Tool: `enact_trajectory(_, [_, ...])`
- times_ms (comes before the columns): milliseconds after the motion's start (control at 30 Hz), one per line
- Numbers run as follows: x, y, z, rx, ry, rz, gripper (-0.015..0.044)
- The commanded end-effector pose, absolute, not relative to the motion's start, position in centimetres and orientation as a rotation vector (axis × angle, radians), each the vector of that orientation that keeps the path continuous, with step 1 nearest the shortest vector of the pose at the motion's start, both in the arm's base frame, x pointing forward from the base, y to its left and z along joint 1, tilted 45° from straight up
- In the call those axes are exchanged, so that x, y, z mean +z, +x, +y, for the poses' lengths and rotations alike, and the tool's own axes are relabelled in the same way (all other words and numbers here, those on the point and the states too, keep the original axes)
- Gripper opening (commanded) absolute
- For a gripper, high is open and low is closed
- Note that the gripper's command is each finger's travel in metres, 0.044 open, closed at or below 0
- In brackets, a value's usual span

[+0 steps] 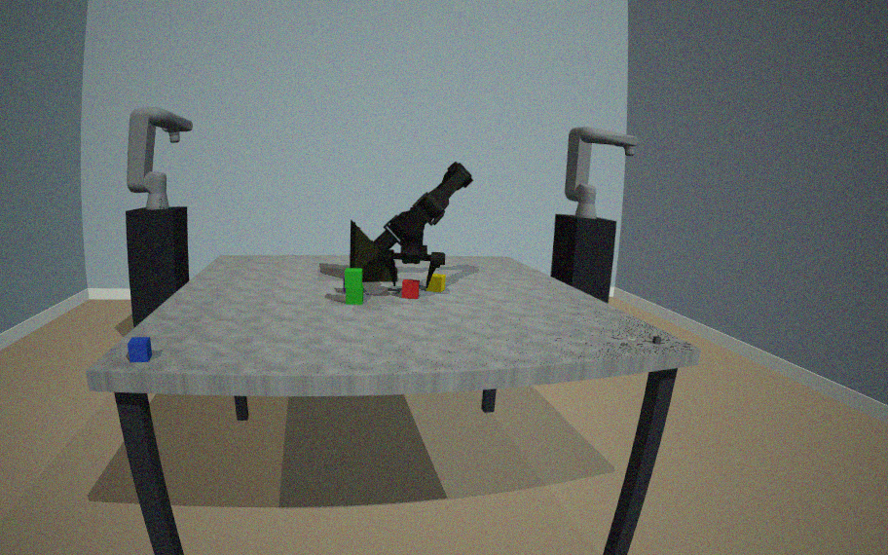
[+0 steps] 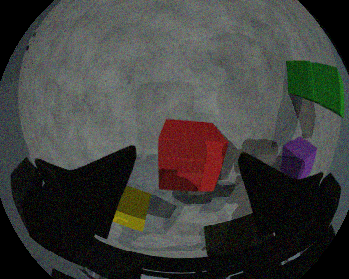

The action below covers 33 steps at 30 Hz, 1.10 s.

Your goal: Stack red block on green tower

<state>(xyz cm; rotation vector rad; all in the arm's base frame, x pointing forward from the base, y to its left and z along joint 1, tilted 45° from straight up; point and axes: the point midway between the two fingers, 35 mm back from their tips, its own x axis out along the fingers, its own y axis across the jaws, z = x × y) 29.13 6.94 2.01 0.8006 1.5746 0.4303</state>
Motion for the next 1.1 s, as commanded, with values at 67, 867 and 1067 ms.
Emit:
enact_trajectory(67, [1.3,29.0,7.6,0.428,0.81,1.58,0.044])
enact_trajectory(867, [0.4,28.9,8.6,0.43,0.812,1.58,0.0387])
enact_trajectory(1067, [0.4,28.9,8.6,0.43,0.812,1.58,0.023])
